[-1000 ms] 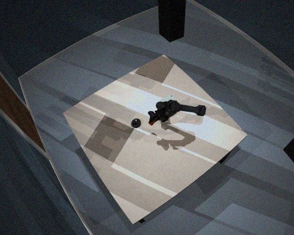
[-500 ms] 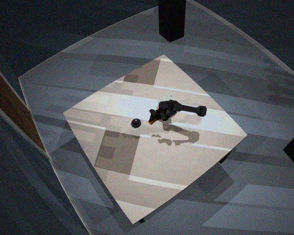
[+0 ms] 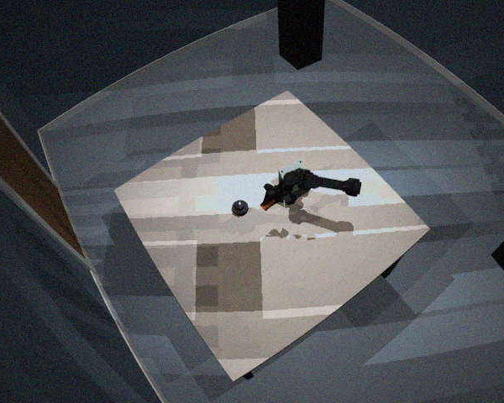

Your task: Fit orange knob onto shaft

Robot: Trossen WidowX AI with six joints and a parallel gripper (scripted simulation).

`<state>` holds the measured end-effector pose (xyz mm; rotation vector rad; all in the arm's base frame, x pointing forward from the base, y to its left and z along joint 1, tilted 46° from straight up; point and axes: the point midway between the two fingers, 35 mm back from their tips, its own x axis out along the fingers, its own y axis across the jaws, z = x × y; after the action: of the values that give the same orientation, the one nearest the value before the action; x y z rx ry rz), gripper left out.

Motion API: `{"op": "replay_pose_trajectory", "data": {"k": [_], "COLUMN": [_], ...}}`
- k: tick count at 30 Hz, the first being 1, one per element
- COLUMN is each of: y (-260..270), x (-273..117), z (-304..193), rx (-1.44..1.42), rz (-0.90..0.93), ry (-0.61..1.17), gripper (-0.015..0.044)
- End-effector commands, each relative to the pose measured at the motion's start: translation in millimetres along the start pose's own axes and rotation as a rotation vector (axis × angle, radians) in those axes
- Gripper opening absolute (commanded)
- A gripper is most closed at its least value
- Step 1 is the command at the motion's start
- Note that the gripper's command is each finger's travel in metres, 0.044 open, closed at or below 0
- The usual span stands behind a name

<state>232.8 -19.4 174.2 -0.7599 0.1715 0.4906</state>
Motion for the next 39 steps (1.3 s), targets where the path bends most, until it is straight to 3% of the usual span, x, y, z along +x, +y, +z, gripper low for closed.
{"op": "replay_pose_trajectory", "data": {"k": [1, 24, 39], "y": [-2, 0, 14], "x": [0, 1, 17], "z": [1, 1, 1], "rx": [-0.008, -0.008, -0.009], "rz": [-0.002, -0.009, 0.2], "ry": [-0.002, -0.002, 0.004], "gripper": [0.0, 0.0, 0.0]}}
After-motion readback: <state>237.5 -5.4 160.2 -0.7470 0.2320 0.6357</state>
